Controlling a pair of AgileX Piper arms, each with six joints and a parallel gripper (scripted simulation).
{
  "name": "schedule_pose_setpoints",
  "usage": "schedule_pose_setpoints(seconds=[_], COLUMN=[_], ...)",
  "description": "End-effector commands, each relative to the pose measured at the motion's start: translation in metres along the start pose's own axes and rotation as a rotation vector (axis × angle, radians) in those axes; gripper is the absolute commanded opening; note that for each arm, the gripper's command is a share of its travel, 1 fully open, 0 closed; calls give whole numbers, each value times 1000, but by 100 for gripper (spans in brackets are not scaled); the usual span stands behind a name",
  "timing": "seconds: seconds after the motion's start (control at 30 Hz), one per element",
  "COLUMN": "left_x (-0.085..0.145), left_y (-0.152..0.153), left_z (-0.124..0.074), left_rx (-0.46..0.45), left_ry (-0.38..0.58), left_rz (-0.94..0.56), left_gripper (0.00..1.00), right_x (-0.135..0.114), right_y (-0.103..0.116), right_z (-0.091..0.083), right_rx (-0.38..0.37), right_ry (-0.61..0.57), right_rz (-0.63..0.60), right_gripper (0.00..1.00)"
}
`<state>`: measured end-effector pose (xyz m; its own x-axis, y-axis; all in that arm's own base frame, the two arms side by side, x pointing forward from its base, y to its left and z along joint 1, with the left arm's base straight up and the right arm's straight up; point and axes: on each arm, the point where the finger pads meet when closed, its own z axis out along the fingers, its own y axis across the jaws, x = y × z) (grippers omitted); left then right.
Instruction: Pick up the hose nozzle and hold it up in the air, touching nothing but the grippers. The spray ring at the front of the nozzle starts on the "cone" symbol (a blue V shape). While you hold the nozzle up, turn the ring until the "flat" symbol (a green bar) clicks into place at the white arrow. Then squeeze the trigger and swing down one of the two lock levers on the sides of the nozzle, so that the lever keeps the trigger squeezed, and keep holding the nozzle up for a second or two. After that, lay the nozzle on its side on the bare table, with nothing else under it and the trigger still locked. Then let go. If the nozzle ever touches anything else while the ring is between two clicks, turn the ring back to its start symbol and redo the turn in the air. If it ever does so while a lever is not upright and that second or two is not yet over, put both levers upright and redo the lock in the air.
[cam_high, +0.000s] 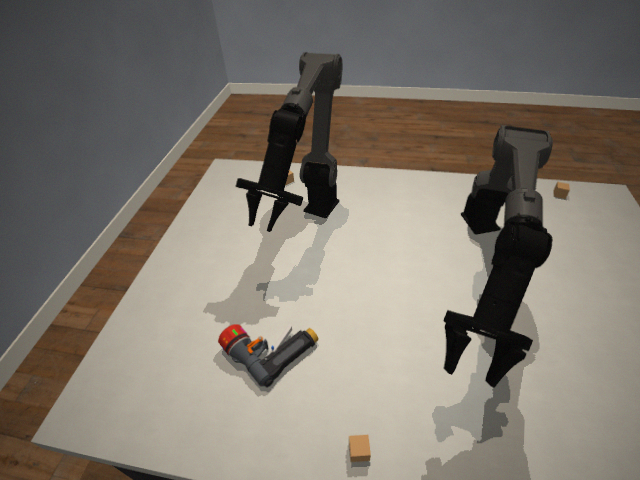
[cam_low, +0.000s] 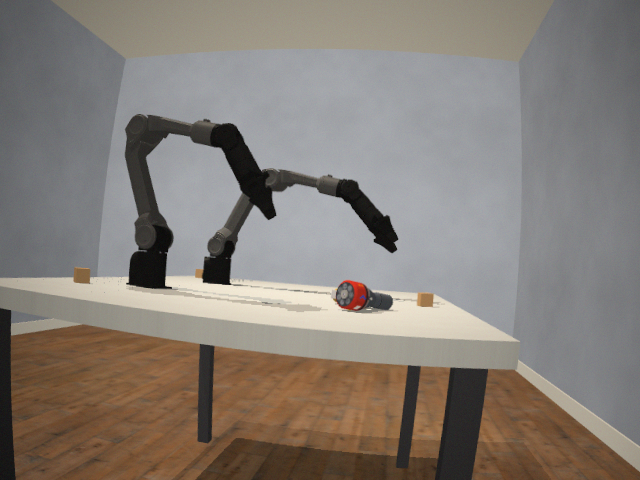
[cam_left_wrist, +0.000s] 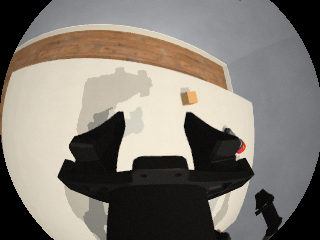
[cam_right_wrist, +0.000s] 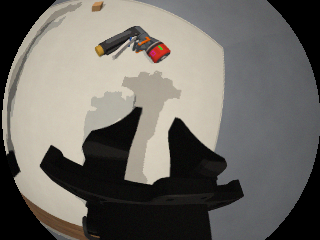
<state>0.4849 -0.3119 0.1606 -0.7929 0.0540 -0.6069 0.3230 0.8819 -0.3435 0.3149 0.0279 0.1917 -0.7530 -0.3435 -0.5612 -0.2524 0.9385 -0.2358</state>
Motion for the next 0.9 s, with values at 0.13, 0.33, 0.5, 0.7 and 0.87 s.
schedule_pose_setpoints(seconds=[0.13, 0.33, 0.5, 0.7, 0.87], left_x=[18, 32, 51, 76, 90], left_y=[-36, -59, -87, -120, -137], left_z=[20, 31, 45, 58, 64], left_rx=[30, 50, 76, 106, 122], left_ry=[26, 44, 64, 87, 97], left_rz=[84, 138, 205, 284, 324], left_gripper=[100, 100, 100, 100, 100], right_x=[6, 9, 14, 19, 22], right_y=[-3, -4, -6, -8, -9], right_z=[-3, -4, -5, -6, -7], right_rx=[-5, -9, -13, -16, -18], right_ry=[-9, -12, -16, -22, -25], right_rz=[49, 79, 115, 159, 181], right_gripper=[50, 50, 50, 50, 50])
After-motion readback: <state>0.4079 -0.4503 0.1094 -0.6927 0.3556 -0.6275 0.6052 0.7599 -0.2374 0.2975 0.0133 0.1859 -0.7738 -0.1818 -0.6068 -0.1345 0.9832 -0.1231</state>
